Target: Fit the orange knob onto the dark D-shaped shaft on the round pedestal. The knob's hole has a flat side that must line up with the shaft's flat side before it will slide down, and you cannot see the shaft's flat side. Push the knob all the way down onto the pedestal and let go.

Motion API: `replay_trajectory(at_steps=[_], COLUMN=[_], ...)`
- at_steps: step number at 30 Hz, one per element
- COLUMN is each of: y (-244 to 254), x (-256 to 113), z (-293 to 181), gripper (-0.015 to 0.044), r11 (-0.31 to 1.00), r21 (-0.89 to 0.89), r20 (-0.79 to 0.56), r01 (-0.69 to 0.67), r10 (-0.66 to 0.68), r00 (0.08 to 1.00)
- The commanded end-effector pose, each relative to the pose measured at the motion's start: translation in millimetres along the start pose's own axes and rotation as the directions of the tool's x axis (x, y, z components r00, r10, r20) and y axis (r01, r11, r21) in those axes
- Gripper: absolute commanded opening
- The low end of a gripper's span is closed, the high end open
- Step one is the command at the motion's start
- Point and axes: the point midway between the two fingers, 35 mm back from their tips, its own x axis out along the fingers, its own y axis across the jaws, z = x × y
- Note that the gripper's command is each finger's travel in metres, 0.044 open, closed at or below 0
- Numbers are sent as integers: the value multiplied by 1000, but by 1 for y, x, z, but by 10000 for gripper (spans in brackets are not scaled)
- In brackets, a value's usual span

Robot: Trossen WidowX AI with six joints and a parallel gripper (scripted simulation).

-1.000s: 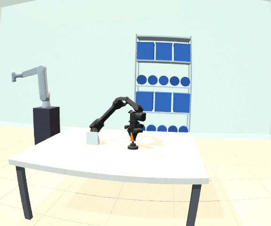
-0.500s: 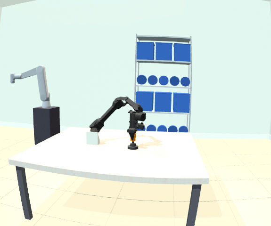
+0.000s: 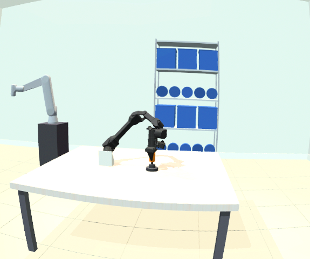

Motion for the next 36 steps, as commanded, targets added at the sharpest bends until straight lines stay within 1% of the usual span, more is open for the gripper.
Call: replay_trajectory(at_steps=[1, 22, 28, 30, 35, 36], y=[0, 1, 0, 0, -2, -2], x=[0, 2, -3, -3, -4, -4], z=[-1, 1, -1, -1, -1, -1], gripper=[0, 0, 0, 0, 0, 0], r11=[1000, 1000, 1000, 999, 979, 977], r21=[6, 6, 6, 32, 204, 214], r20=[3, 3, 3, 3, 3, 3], r01=[2, 2, 2, 2, 2, 2], r10=[-2, -2, -2, -2, -2, -3], r00=[1000, 1000, 1000, 1000, 1000, 1000])
